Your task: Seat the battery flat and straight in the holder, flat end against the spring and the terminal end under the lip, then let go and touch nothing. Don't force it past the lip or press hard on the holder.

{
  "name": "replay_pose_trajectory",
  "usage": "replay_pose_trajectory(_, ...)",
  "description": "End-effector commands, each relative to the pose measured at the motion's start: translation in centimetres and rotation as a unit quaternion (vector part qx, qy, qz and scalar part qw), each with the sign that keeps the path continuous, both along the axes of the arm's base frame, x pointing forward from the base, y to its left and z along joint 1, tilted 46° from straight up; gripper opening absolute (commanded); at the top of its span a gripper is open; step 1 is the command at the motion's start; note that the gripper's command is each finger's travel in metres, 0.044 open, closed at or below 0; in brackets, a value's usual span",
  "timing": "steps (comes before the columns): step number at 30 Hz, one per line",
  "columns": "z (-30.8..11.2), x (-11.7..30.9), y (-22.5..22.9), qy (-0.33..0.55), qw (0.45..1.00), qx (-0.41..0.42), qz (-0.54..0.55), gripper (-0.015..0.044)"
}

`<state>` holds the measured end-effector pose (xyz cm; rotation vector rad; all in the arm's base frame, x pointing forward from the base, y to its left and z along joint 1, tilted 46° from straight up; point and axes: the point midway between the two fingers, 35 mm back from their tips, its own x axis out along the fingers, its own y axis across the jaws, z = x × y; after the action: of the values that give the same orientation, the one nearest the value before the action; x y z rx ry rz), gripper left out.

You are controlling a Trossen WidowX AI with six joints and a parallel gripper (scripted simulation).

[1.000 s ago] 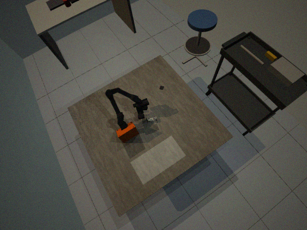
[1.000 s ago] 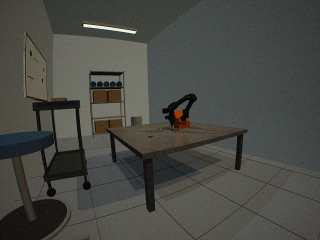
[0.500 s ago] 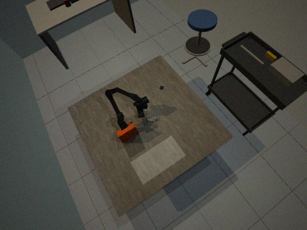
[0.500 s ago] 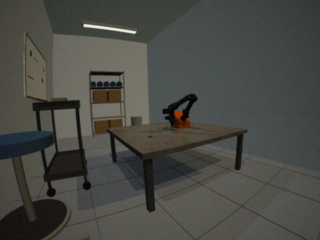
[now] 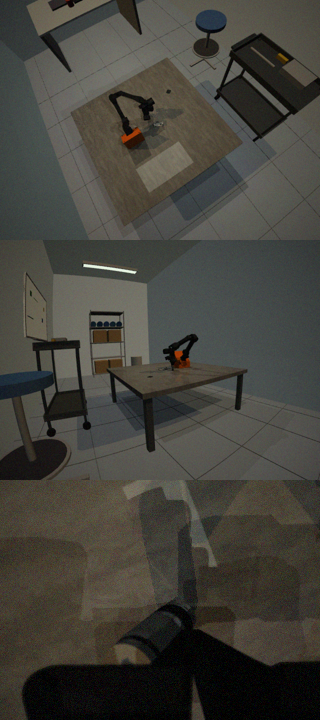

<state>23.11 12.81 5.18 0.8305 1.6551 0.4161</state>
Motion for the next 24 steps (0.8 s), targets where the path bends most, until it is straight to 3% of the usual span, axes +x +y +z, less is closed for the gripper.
replay_pose_trajectory(1, 0.6, 0.1, 0.6, -0.001, 1.000, 0.003, 0.002, 0.0000)
replay_pose_trajectory(15, 1.8, 0.4, 1.9, 0.000, 1.000, 0.005, 0.002, 0.0000)
replay_pose_trajectory(24, 5.8, 1.1, -2.6, -0.001, 1.000, 0.000, 0.002, 0.0000)
